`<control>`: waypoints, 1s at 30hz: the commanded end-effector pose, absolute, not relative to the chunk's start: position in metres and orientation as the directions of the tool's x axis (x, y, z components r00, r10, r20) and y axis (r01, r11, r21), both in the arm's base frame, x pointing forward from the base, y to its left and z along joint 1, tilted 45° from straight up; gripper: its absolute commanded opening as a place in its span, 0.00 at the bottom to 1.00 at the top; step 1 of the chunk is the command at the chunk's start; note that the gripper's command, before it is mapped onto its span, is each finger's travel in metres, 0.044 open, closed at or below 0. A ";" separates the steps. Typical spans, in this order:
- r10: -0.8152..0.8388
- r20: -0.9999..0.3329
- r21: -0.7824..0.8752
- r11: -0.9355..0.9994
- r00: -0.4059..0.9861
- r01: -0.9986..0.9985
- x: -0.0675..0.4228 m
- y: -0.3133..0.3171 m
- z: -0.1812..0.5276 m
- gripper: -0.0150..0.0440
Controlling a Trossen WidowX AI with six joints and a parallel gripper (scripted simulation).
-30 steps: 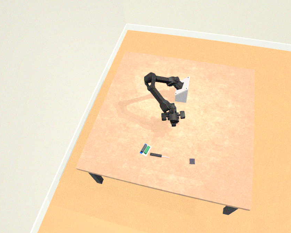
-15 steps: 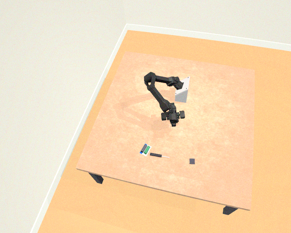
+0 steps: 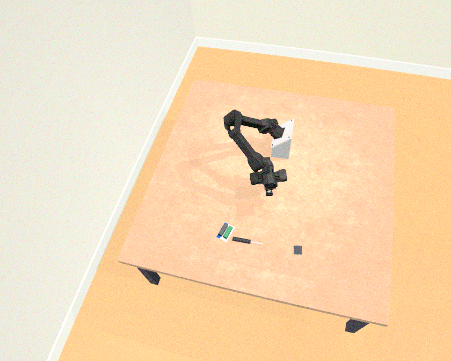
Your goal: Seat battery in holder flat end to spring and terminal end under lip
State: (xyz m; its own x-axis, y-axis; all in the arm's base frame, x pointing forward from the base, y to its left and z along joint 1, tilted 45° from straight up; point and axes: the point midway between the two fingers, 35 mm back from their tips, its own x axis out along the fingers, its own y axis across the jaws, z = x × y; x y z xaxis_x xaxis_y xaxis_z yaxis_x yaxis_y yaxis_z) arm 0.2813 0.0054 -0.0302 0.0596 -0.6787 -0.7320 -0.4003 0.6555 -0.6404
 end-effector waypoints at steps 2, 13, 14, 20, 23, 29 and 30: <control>-0.669 -0.740 -0.636 0.664 0.066 -0.394 0.279 0.028 -0.011 0.78; -0.670 -0.740 -0.637 0.664 0.066 -0.391 0.269 0.058 0.020 1.00; -0.670 -0.740 -0.637 0.664 0.066 -0.391 0.269 0.058 0.020 1.00; -0.670 -0.740 -0.637 0.664 0.066 -0.391 0.269 0.058 0.020 1.00; -0.670 -0.740 -0.637 0.664 0.066 -0.391 0.269 0.058 0.020 1.00; -0.670 -0.740 -0.637 0.664 0.066 -0.391 0.269 0.058 0.020 1.00; -0.670 -0.740 -0.637 0.664 0.066 -0.391 0.269 0.058 0.020 1.00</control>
